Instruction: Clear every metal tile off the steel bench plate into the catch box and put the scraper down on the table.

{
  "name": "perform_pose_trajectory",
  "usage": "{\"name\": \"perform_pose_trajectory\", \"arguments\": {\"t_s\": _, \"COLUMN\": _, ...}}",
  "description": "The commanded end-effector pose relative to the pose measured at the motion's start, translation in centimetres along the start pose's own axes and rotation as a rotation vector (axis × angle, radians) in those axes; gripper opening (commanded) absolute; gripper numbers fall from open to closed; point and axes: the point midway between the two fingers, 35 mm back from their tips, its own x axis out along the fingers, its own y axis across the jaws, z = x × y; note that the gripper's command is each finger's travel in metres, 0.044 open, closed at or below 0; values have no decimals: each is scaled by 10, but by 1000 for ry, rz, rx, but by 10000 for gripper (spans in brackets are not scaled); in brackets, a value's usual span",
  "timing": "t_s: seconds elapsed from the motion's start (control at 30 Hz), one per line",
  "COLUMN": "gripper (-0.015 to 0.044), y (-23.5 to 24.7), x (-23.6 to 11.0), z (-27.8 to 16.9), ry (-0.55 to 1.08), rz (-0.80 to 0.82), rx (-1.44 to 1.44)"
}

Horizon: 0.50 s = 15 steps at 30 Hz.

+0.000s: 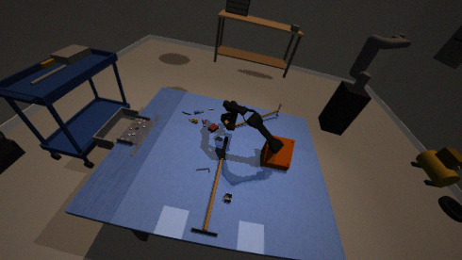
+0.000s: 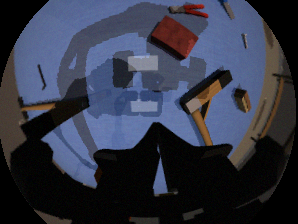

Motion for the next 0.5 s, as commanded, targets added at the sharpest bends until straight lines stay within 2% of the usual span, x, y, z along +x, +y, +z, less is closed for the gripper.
{"name": "perform_pose_trajectory", "arguments": {"t_s": 0.0, "gripper": 0, "y": -3, "x": 1, "z": 1, "ry": -5, "rz": 2, "rx": 3}}
{"name": "perform_pose_trajectory", "arguments": {"t_s": 0.47, "gripper": 0, "y": -25, "x": -1, "z": 6, "ry": -6, "rz": -2, "rx": 3}}
